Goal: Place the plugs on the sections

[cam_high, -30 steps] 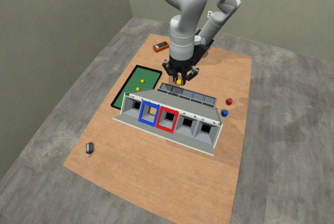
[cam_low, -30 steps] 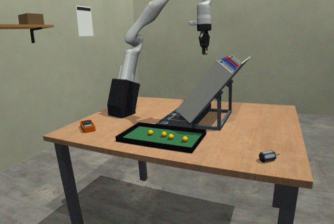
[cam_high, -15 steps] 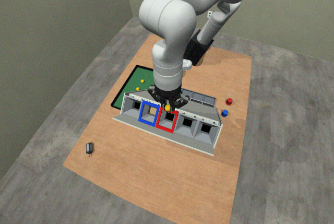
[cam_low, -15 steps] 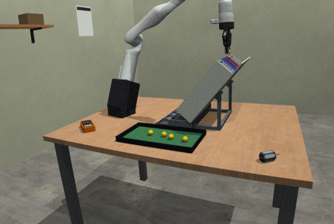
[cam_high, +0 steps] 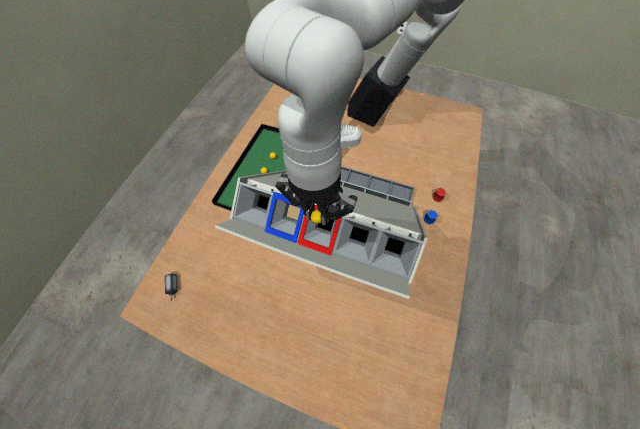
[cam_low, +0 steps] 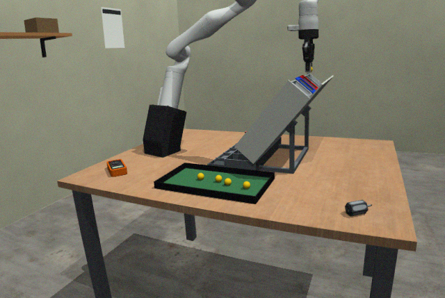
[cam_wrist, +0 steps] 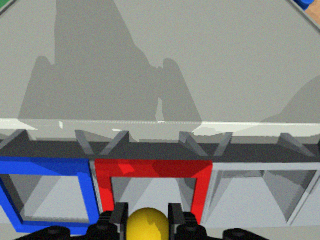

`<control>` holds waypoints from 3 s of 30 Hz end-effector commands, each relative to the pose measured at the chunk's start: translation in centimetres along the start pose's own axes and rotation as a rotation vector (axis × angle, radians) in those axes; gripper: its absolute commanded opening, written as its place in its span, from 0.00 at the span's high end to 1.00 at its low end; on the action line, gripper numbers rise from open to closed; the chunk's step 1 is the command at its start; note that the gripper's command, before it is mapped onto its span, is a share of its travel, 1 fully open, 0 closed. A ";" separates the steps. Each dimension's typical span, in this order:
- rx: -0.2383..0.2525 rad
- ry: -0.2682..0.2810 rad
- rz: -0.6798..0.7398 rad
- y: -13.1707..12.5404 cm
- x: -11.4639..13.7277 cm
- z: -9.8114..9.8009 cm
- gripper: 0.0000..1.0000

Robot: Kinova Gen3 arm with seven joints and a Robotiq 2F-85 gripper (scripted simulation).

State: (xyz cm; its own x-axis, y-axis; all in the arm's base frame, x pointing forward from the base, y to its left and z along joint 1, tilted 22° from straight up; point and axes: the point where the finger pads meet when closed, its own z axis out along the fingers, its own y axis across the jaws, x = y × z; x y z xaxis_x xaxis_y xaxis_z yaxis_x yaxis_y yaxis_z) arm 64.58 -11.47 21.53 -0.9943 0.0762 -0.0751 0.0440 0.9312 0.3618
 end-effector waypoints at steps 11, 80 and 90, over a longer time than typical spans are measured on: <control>0.001 -0.004 0.000 0.0 -0.1 2.7 1.00; 0.001 -0.004 0.001 0.0 -0.1 2.7 0.00; 0.001 -0.004 0.001 0.0 -0.1 2.7 0.00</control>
State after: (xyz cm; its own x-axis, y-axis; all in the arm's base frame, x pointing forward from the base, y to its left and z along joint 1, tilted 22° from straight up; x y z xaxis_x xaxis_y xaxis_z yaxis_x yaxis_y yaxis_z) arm 64.88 -10.47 18.85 -0.9941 0.0775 -0.0762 0.0448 0.9311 0.3620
